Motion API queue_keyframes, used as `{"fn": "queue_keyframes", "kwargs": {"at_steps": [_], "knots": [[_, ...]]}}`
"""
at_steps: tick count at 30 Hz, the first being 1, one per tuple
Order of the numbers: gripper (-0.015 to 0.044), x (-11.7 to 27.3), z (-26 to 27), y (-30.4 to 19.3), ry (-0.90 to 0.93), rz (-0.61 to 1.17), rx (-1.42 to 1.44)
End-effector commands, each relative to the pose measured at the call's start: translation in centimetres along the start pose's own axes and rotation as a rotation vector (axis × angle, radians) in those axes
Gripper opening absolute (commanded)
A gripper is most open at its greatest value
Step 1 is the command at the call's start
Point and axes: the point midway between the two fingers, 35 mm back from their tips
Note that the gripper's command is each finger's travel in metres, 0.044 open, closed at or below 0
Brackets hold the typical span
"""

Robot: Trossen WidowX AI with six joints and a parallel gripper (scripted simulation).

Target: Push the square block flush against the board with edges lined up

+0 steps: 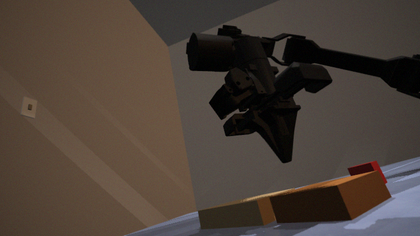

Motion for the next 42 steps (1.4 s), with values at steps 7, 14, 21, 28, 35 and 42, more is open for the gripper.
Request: {"fn": "queue_keyframes", "kwargs": {"at_steps": [7,14,21,28,35,42], "knots": [[0.0,-0.8,-2.9,-9.0,-0.006,0.005,0.077],[0.0,-3.7,-3.0,-9.5,-0.007,0.006,0.082],[0.0,-6.4,-3.0,-9.7,-0.009,0.008,0.082],[0.0,-6.4,-3.0,-9.1,-0.009,0.008,0.082],[0.0,-6.4,-2.9,-8.3,-0.009,0.007,0.081],[0.0,-6.3,-2.9,-7.4,-0.009,0.007,0.081]]}}
Point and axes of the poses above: the point midway between the two fingers, 35 mm back from their tips, its own x axis back along the fingers, its own z axis across the jaws, y = z × x, and after that the axes turned 5 degrees about -x, right-handed
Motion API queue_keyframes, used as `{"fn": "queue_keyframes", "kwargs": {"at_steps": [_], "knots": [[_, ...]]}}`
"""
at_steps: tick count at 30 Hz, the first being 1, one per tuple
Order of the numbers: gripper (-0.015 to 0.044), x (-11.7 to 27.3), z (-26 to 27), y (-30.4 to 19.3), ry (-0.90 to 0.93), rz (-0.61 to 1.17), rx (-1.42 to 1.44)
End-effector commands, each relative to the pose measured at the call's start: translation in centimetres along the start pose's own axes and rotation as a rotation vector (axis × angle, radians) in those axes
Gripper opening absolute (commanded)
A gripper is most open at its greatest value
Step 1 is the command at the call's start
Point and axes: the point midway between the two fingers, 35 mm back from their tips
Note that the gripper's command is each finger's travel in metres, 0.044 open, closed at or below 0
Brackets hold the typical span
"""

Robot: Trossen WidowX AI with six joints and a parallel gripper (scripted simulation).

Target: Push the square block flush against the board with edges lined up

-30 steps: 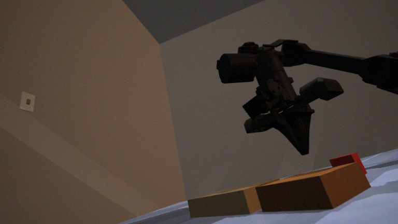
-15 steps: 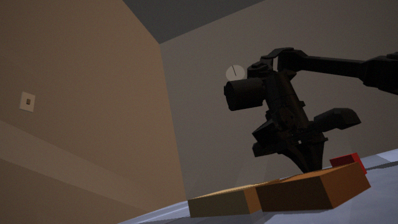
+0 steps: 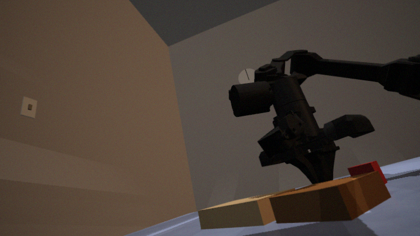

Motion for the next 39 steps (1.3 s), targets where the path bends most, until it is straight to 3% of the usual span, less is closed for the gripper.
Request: {"fn": "queue_keyframes", "kwargs": {"at_steps": [1,26,39], "knots": [[0.0,0.0,0.1,0.6,0.001,-0.001,0.0],[0.0,0.1,0.4,3.6,0.001,-0.003,-0.002],[0.0,0.0,0.0,2.0,0.001,-0.002,-0.001]]}}
Point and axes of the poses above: the point midway between the two fingers, 35 mm back from their tips, its own x axis back along the fingers, its own z axis across the jaws, y = z × x, and after that the axes turned 5 degrees about -x, right-handed
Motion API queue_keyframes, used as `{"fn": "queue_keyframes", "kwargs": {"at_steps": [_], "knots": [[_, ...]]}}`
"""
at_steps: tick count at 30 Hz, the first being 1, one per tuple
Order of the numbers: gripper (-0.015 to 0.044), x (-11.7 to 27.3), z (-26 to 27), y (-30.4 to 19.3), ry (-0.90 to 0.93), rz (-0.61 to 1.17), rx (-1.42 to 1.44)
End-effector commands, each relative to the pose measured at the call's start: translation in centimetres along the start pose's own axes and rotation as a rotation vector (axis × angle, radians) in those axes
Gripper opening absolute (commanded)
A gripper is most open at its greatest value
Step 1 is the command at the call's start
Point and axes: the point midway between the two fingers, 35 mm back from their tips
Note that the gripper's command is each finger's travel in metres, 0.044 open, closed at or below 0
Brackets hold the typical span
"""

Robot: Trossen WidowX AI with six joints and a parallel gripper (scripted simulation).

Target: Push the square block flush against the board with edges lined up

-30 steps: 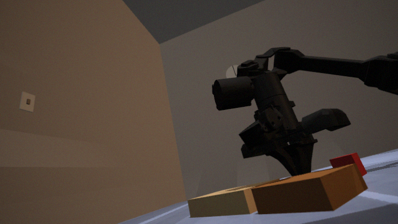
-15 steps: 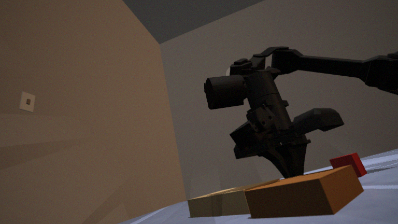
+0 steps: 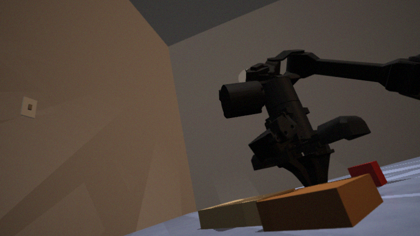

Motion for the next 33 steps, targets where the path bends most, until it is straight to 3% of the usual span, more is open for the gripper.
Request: {"fn": "queue_keyframes", "kwargs": {"at_steps": [1,21,25,33], "knots": [[0.0,0.3,-0.4,-0.5,-0.003,-0.01,-0.007],[0.0,0.3,-0.5,-3.1,0.002,-0.003,-0.002],[0.0,5.4,-0.4,-3.1,0.0,-0.01,-0.005],[0.0,5.6,-0.2,-1.5,-0.007,-0.017,0.01]]}}
Point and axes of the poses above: the point midway between the two fingers, 35 mm back from their tips, its own x axis back along the fingers, its own z axis across the jaws, y = z × x, and after that the axes turned 5 degrees about -x, right-handed
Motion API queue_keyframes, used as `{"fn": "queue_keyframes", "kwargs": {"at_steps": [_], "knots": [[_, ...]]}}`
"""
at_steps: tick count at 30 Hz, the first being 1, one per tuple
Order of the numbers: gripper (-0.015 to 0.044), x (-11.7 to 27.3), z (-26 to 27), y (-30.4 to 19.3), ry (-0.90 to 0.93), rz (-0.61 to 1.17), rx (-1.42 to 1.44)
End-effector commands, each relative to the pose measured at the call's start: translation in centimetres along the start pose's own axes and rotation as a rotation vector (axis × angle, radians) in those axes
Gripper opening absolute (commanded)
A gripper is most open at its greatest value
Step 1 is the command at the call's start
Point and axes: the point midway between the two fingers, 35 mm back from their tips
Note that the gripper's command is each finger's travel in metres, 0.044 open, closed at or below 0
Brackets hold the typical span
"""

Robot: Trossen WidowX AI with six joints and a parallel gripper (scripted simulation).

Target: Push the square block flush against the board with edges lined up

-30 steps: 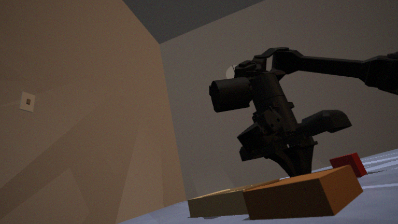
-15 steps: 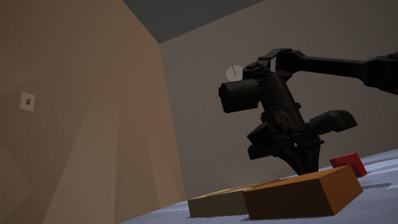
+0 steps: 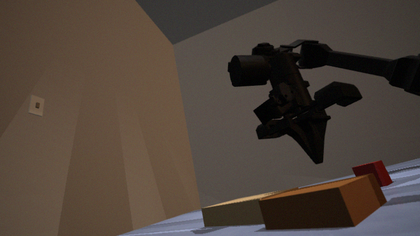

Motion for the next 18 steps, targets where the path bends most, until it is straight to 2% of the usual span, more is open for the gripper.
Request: {"fn": "queue_keyframes", "kwargs": {"at_steps": [1,18], "knots": [[0.0,0.2,0.4,2.2,0.002,-0.003,0.018],[0.0,0.7,6.4,15.8,0.009,-0.009,0.116]]}}
Point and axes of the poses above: the point midway between the two fingers, 35 mm back from their tips, its own x axis back along the fingers, its own z axis across the jaws, y = z × x, and after that the axes turned 5 degrees about -x, right-handed
